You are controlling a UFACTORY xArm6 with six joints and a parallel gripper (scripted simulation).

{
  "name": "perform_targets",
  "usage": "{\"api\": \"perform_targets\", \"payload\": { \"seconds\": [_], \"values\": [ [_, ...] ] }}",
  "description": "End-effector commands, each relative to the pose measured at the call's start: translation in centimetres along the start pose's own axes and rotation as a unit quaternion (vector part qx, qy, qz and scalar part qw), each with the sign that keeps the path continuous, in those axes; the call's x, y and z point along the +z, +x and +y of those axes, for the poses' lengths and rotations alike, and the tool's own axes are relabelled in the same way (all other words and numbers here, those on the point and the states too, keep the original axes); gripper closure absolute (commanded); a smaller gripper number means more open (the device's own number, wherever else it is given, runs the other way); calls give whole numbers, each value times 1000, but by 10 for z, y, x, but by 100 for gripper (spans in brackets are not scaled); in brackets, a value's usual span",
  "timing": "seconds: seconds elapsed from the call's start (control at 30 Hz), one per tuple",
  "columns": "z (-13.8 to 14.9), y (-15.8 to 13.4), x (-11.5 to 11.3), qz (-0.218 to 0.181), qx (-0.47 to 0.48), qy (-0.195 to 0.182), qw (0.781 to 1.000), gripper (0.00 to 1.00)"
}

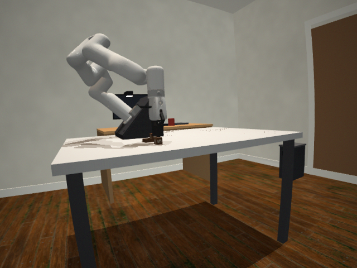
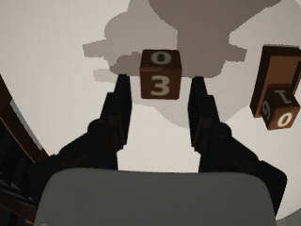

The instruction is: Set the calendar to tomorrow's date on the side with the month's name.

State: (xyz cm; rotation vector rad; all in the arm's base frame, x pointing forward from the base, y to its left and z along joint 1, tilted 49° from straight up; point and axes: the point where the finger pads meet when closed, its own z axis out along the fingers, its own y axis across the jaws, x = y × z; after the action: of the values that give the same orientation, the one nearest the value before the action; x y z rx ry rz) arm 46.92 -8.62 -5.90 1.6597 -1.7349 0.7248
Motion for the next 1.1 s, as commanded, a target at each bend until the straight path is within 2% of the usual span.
{"api": "perform_targets", "payload": {
  "seconds": [0.0, 1.07],
  "values": [
    [-1, 0, -1, -1, 1, 2, 1000, 53],
    [-1, 0, 4, -1, 1, 2, 1000, 53]
  ]
}}
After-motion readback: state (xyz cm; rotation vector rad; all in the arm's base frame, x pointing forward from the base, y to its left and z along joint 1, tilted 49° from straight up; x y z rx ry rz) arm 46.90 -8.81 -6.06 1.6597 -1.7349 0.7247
